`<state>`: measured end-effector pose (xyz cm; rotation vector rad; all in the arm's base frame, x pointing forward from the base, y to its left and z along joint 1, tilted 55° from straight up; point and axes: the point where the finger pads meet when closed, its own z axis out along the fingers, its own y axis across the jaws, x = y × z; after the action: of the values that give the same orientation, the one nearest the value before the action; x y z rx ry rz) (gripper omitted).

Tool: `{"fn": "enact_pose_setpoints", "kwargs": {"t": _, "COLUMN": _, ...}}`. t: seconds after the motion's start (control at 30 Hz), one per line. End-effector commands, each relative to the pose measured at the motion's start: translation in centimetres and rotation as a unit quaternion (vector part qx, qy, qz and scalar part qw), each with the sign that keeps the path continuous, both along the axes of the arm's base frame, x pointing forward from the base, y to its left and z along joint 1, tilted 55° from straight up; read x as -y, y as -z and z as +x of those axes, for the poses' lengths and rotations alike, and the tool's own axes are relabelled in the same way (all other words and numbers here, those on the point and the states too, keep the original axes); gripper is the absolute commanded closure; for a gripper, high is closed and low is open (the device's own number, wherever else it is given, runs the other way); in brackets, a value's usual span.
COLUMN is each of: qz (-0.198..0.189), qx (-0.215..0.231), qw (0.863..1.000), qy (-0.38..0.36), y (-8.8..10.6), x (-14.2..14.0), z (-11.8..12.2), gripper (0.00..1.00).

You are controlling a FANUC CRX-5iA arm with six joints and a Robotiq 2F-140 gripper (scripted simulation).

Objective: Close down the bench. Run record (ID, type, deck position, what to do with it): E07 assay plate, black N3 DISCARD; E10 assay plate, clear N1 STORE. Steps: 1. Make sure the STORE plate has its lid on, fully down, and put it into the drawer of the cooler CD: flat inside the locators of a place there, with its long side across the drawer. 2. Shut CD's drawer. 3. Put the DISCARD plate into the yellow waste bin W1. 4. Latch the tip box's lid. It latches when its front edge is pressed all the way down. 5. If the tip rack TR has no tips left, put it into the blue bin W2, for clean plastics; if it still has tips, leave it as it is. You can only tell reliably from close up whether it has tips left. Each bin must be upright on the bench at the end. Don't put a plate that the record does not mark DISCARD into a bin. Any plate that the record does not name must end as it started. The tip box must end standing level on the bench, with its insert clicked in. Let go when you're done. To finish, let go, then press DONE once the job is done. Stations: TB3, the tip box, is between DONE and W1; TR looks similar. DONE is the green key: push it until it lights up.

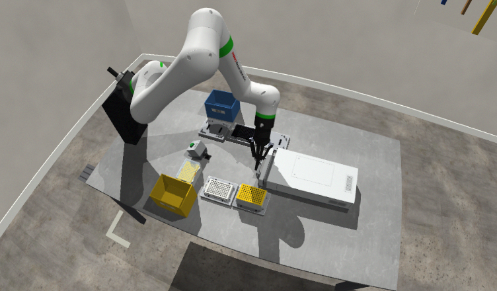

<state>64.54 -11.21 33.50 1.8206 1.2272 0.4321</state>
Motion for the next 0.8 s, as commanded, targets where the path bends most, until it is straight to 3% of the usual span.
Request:
{"fn": "enact_pose_setpoints", "kwargs": {"t": 0.0, "qz": 0.0, "qx": 0.001, "qw": 1.0, "qy": 0.0, "y": -0.2, "x": 0.0, "z": 0.0, "gripper": 0.9}}
{"fn": "enact_pose_setpoints", "kwargs": {"t": 0.37, "qz": 0.0, "qx": 0.001, "qw": 1.0, "qy": 0.0, "y": -0.4, "x": 0.1, "z": 0.2, "gripper": 0.9}}
{"fn": "enact_pose_setpoints", "kwargs": {"t": 0.77, "qz": 0.0, "qx": 0.001, "qw": 1.0, "qy": 0.0, "y": 0.6, "x": -0.1, "z": -0.5, "gripper": 0.9}}
